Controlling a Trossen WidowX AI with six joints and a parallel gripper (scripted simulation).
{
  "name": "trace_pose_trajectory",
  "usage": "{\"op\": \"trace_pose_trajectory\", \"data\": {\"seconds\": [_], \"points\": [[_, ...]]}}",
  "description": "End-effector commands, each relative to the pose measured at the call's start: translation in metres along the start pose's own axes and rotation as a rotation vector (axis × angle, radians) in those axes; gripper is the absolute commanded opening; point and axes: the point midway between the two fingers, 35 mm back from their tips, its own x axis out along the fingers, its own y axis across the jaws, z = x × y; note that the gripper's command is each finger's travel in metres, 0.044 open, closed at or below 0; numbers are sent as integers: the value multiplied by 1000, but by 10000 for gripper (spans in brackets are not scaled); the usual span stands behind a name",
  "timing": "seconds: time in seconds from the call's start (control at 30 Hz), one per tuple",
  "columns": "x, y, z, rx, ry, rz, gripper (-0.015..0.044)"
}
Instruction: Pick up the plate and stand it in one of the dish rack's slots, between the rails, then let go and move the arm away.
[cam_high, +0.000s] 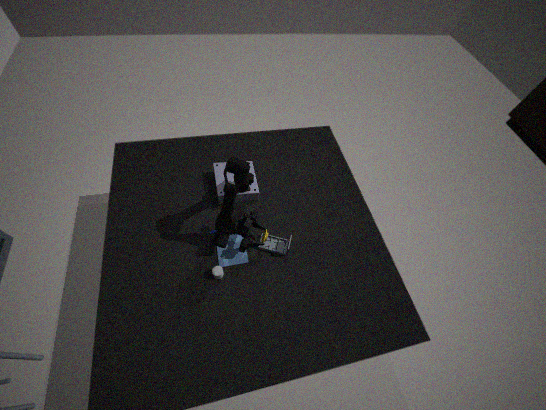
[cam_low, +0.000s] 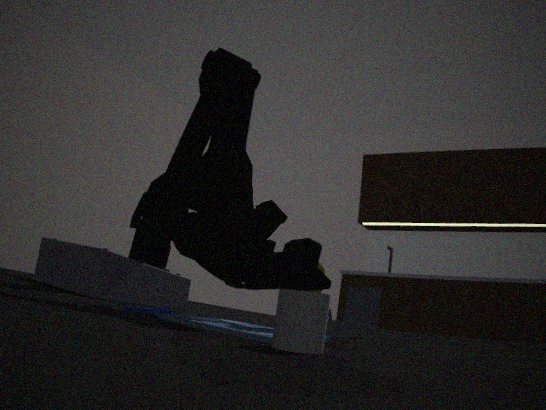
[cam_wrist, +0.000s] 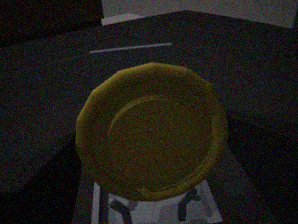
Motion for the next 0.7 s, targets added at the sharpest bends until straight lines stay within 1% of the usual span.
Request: {"op": "trace_pose_trajectory", "data": {"seconds": [0.0, 0.67], "points": [[13, 2, 1, 10, -2, -1, 0], [19, 3, 3, -11, 1, 4, 0]]}}
